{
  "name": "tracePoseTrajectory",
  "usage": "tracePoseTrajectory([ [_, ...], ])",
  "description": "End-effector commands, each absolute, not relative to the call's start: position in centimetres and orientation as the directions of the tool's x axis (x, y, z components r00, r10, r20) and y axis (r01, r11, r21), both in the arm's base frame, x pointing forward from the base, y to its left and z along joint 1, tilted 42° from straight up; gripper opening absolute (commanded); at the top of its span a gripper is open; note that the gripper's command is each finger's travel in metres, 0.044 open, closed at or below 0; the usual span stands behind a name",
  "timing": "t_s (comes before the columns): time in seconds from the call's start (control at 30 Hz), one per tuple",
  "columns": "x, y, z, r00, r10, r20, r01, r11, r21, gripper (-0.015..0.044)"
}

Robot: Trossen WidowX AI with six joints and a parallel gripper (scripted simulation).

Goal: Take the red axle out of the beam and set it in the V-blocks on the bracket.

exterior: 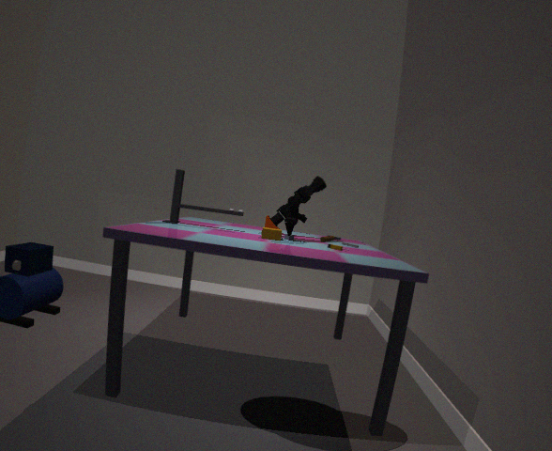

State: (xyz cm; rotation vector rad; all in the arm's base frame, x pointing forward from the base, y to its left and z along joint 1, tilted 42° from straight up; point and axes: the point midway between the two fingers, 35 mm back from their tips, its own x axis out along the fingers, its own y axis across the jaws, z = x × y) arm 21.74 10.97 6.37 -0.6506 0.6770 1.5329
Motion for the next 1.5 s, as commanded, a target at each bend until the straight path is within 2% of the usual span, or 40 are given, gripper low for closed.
tracePoseTrajectory([
  [0.0, 21.6, 11.4, 5.8, -0.066, 0.667, -0.742, -0.998, -0.046, 0.048, 0.0440],
  [0.3, 21.5, 12.3, 5.0, -0.066, 0.668, -0.741, -0.998, -0.046, 0.048, 0.0440],
  [0.73, 21.5, 12.3, 5.0, -0.066, 0.668, -0.741, -0.998, -0.046, 0.048, 0.0099],
  [0.97, 21.5, 12.3, 5.0, -0.066, 0.668, -0.741, -0.998, -0.046, 0.048, 0.0052],
  [1.03, 21.5, 12.2, 5.0, -0.066, 0.668, -0.741, -0.998, -0.046, 0.048, 0.0000],
  [1.47, 22.2, 7.9, 9.4, -0.066, 0.662, -0.746, -0.998, -0.045, 0.048, 0.0000],
])
